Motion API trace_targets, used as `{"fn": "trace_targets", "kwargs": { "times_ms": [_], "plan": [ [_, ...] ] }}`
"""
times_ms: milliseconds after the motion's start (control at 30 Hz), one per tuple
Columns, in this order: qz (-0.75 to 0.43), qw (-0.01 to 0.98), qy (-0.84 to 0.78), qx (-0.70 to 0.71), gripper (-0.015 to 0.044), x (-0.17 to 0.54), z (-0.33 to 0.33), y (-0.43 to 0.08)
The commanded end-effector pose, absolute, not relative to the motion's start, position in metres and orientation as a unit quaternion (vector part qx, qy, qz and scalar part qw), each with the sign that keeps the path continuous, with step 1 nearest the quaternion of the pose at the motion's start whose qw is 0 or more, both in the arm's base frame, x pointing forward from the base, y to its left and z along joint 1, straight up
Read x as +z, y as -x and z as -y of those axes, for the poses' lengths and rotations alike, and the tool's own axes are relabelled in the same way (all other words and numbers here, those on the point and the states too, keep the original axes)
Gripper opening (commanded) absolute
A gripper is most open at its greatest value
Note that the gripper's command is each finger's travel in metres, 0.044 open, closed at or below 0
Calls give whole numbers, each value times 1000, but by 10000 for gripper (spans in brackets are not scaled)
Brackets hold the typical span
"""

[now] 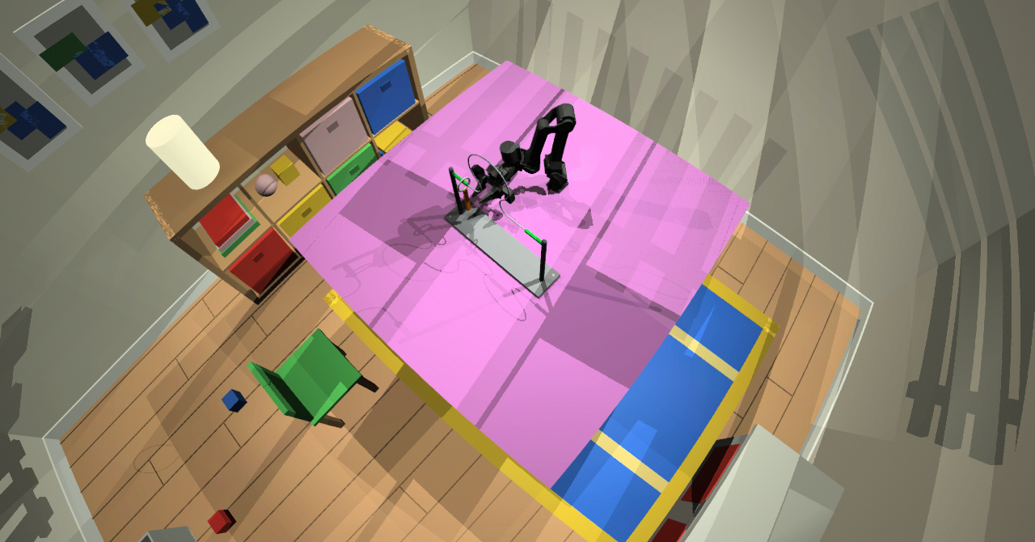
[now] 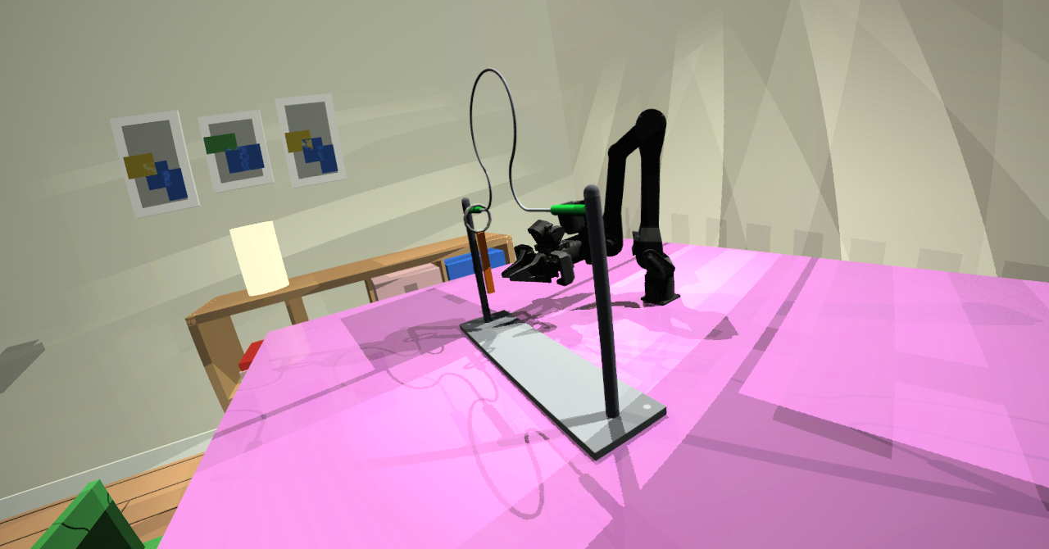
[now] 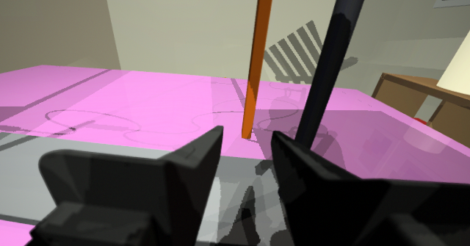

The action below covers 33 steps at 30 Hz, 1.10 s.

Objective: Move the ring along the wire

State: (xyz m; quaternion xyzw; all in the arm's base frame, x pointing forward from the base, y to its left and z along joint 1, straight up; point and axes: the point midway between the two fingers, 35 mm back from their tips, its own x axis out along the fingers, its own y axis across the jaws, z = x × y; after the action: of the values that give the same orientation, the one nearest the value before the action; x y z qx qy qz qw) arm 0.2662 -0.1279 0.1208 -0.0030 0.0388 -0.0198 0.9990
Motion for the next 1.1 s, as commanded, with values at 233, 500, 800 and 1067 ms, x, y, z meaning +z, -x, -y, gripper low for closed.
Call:
{"fn": "trace_targets", "kwargs": {
  "times_ms": [233,500,800,1067],
  "plan": [
    [-37,999,6,-22,160,122,132,-283],
    [-37,999,6,-22,160,122,133,-295],
    [-36,999,6,-22,160,121,133,-309],
    [-35,999,6,-22,160,119,133,-321]
  ]
}}
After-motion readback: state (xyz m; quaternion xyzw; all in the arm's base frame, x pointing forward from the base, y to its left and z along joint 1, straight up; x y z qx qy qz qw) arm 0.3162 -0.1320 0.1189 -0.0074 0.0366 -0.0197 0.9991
